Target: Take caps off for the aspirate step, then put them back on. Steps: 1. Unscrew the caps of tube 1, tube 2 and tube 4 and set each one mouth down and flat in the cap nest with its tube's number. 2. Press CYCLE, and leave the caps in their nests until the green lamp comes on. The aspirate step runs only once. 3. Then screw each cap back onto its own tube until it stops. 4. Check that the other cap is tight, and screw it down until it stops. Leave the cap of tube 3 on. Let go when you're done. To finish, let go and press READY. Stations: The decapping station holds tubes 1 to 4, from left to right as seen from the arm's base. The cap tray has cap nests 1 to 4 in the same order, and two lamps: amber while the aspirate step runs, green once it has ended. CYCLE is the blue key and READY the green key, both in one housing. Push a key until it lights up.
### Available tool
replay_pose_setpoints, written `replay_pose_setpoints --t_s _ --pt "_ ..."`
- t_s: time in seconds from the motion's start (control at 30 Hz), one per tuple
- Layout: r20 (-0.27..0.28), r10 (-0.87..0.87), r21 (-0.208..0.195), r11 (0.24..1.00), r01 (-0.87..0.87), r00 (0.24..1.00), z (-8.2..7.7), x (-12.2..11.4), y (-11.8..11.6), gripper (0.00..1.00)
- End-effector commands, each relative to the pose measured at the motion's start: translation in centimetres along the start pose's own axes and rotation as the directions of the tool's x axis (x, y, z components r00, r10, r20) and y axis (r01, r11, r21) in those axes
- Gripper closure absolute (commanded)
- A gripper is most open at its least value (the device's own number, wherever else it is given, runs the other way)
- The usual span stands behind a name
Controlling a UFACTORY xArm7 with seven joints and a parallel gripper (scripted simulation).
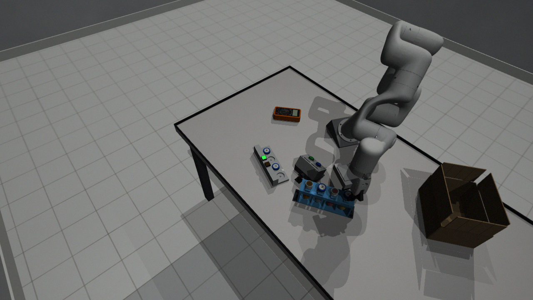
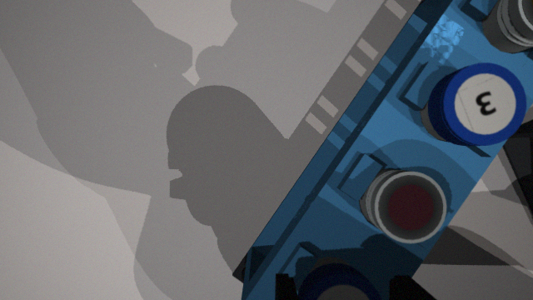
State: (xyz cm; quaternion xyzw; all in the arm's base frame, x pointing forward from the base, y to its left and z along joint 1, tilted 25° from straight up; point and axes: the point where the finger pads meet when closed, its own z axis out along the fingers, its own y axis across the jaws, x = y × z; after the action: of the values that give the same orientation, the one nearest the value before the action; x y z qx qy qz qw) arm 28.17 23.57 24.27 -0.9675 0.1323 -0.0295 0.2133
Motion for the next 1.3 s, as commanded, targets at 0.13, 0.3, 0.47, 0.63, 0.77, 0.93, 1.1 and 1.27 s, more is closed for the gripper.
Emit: replay_pose_setpoints --t_s 0.13,0.3,0.47,0.63,0.77,0.93,1.1,1.27 --pt "-0.003 0.0 0.004 1.0 0.0 1.0 -0.15 0.1 -0.13 0.54" --pt "-0.002 0.12 0.004 0.993 -0.12 0.993 0.01 0.1 -0.12 0.54" --pt "-0.002 0.195 0.004 0.981 -0.195 0.981 0.16 0.1 -0.12 0.54" --pt "-0.002 0.195 0.004 0.981 -0.195 0.981 0.41 0.09 -0.12 0.54" --pt "-0.002 0.195 0.004 0.981 -0.195 0.981 0.6 0.09 -0.12 0.54" --pt "-0.002 0.195 0.004 0.981 -0.195 0.981 0.6 0.09 -0.12 1.0" --pt "-0.002 0.195 0.004 0.981 -0.195 0.981 0.6 0.09 -0.12 1.0" --pt "-0.002 0.195 0.004 0.981 -0.195 0.981 0.6 0.09 -0.12 1.0"
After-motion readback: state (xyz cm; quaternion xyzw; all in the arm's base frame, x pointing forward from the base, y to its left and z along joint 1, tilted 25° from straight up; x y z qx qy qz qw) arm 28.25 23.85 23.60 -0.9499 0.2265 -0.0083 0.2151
